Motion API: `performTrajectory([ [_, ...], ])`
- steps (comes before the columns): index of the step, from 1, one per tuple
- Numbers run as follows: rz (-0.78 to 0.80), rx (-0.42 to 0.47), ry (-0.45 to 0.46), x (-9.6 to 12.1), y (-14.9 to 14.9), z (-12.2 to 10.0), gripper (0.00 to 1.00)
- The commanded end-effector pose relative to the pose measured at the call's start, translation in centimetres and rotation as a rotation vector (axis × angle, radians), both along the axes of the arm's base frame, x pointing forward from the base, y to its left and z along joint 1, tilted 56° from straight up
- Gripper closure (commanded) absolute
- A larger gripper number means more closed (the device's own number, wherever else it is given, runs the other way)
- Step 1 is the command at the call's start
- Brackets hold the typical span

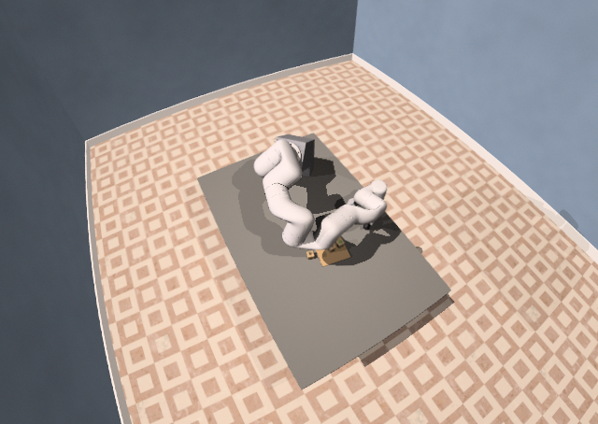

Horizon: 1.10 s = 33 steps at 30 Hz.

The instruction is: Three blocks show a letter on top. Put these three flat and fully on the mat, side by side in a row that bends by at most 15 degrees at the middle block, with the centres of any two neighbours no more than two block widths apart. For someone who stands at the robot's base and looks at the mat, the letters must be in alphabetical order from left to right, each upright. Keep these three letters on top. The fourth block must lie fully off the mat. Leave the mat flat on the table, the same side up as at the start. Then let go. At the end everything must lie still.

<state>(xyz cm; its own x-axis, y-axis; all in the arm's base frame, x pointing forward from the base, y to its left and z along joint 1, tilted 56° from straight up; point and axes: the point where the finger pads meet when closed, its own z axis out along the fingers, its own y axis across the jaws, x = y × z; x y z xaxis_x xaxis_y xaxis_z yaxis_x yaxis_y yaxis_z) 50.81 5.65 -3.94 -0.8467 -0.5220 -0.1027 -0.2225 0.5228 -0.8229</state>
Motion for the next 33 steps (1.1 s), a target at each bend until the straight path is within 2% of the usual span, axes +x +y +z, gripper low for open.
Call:
performTrajectory([
  [1,0.004,0.003,-0.001,0.00,0.27,0.06,0.53],
  [11,0.004,0.003,-0.001,0.00,0.27,0.06,0.53],
  [12,0.004,0.003,-0.001,0.00,0.27,0.06,0.73],
  [33,0.004,0.003,-0.001,0.00,0.27,0.06,0.73],
])
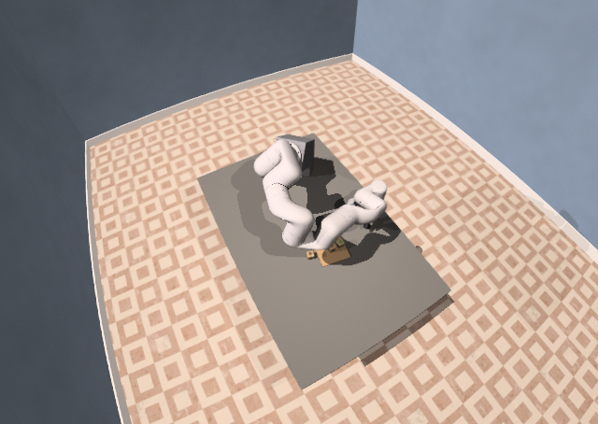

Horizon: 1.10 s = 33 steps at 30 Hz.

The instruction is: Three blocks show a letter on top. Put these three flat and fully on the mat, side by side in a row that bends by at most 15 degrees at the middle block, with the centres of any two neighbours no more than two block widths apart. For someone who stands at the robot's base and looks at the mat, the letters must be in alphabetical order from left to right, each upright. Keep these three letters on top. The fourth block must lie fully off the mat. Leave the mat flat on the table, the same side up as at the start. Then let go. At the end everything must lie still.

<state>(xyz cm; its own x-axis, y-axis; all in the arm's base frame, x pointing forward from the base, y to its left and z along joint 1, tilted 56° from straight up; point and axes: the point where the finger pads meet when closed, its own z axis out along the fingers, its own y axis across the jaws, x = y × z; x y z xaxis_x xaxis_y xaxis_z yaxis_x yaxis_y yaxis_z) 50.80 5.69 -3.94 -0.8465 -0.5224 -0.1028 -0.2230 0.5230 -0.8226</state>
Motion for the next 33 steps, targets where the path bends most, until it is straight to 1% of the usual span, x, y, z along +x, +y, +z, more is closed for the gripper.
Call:
performTrajectory([
  [1,0.003,0.002,-0.001,0.0,0.2,0.1,0.73],
  [18,0.003,0.002,-0.001,-0.2,0.5,0.3,0.73],
  [22,0.003,0.002,-0.001,-1.1,1.7,1.3,0.73],
  [30,0.003,0.002,-0.001,-3.9,5.6,4.5,0.73],
  [33,0.003,0.002,-0.001,-4.4,6.3,5.1,0.73],
])
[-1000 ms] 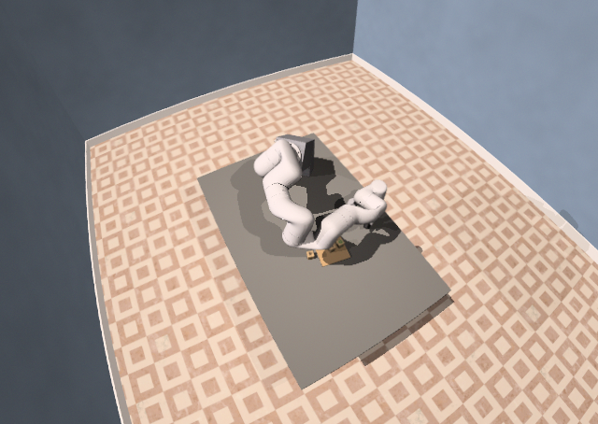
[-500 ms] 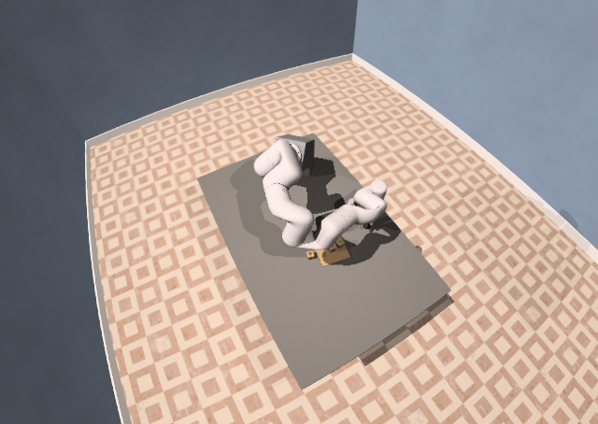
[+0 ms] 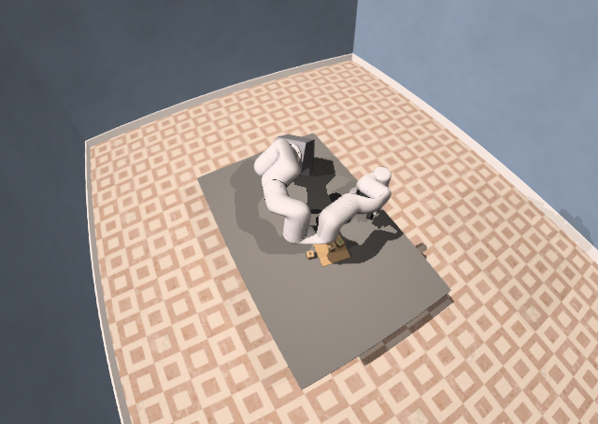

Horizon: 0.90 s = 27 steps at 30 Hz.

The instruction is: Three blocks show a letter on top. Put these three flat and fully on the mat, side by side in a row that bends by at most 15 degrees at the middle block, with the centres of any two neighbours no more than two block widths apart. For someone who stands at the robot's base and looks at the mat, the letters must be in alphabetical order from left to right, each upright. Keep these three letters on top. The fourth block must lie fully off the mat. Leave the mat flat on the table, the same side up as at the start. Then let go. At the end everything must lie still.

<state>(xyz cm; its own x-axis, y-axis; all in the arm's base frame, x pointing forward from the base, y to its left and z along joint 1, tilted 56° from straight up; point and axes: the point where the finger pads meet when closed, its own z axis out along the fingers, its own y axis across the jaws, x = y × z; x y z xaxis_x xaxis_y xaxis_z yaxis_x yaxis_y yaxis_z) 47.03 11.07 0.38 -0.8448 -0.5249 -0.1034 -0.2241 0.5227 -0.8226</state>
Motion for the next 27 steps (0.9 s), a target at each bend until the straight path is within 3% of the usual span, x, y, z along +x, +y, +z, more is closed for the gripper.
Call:
performTrajectory([
  [1,0.000,0.002,0.000,-0.6,0.9,0.8,0.73],
  [18,-0.006,0.007,-0.008,-1.1,1.4,1.5,0.73],
  [27,-0.161,0.138,-0.195,-0.6,-1.4,4.8,0.73],
])
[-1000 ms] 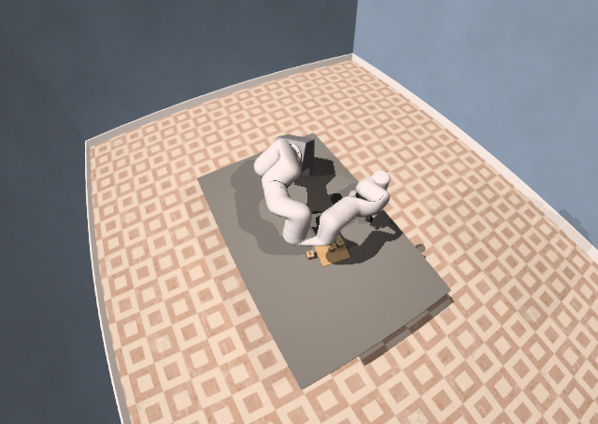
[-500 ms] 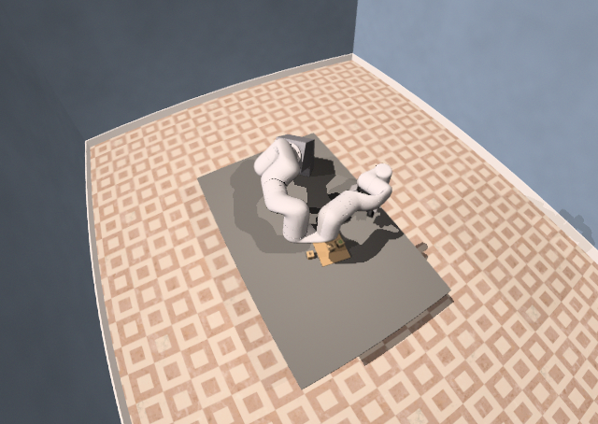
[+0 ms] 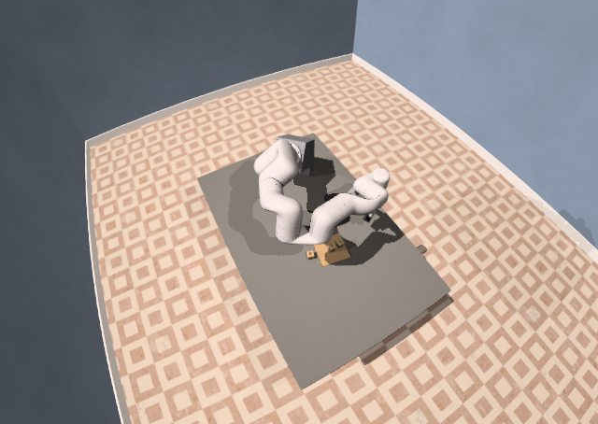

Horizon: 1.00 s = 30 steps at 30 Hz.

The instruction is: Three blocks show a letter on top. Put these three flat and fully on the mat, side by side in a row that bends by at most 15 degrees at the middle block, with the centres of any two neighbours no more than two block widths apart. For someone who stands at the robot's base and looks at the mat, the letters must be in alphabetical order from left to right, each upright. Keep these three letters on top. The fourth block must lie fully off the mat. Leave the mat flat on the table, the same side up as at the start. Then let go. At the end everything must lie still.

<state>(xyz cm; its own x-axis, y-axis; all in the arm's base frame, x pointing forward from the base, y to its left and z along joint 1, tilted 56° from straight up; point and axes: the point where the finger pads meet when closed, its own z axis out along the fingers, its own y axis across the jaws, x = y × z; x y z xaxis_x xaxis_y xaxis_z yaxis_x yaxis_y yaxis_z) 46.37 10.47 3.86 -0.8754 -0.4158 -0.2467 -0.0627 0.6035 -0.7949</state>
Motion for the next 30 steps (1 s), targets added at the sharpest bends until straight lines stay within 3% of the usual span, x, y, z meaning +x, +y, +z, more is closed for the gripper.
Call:
performTrajectory([
  [1,-0.069,0.073,-0.096,0.1,-1.1,1.7,0.73],
  [6,-0.160,0.149,-0.206,0.1,-2.8,3.6,0.73],
  [8,-0.160,0.149,-0.206,0.1,-2.8,3.6,0.73],
  [9,-0.212,0.193,-0.269,0.0,-3.8,4.6,0.73],
  [23,-0.456,0.396,-0.562,-0.9,-8.2,8.9,0.73],
  [25,-0.456,0.396,-0.562,-0.9,-8.2,8.9,0.73],
  [26,-0.509,0.441,-0.625,-1.3,-9.1,9.7,0.73],
  [30,-0.570,0.492,-0.699,-1.7,-10.2,10.6,0.73],
])
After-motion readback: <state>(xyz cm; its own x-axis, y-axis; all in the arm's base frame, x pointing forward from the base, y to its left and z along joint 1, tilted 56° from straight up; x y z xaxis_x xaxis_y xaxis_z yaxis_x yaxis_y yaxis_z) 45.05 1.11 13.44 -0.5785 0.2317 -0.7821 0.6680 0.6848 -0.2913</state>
